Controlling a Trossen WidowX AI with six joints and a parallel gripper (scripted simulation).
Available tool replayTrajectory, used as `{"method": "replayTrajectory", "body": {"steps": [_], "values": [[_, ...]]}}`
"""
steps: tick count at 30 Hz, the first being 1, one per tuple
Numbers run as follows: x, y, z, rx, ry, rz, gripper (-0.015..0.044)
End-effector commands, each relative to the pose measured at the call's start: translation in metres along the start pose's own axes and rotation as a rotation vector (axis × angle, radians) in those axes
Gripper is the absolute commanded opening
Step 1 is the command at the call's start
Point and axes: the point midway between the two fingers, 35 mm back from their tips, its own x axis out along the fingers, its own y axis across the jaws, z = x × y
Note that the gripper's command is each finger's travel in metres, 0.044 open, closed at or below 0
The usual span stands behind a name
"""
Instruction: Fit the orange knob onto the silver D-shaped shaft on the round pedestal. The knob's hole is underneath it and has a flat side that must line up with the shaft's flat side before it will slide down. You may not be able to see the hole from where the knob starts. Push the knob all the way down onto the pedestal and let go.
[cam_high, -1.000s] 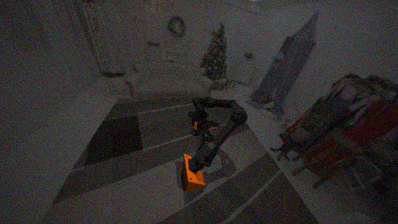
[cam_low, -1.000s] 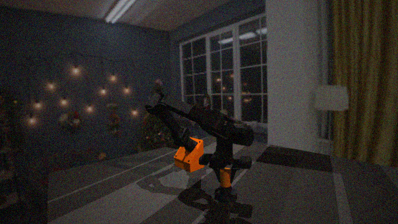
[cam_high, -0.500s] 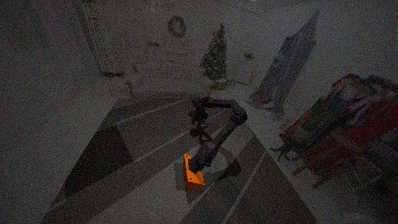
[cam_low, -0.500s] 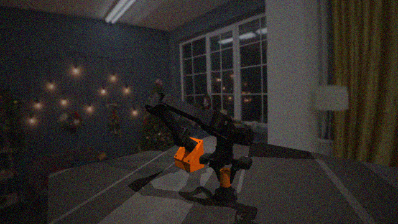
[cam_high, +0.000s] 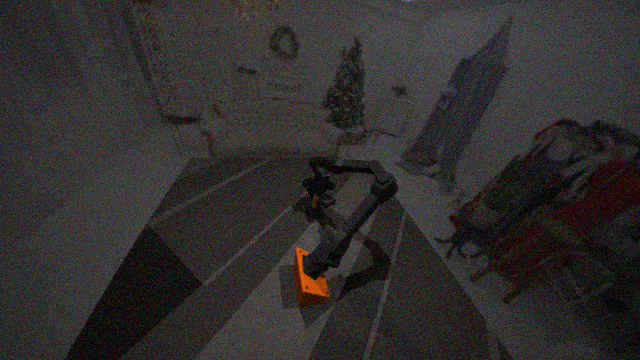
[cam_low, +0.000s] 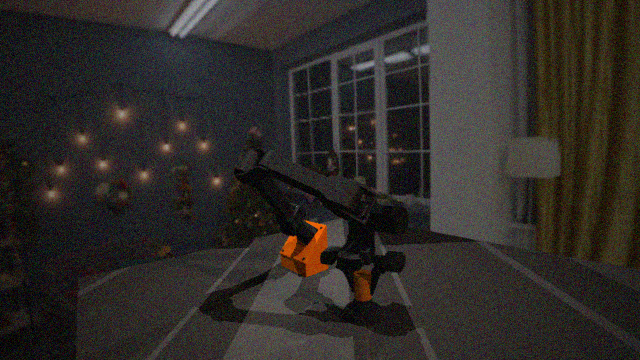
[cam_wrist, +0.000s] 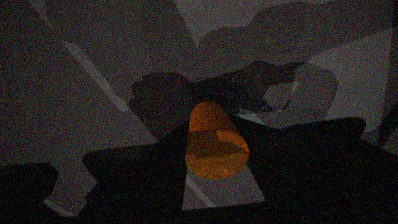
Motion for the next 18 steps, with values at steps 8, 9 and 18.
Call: {"method": "replayTrajectory", "body": {"steps": [8,9,18], "values": [[0.0003,-0.0008,-0.0011,-0.064,0.005,-0.003,0.0],[0.0003,-0.0009,-0.0011,-0.055,0.005,-0.003,0.0],[0.0004,-0.0015,-0.001,0.006,0.005,-0.003,0.0]]}}
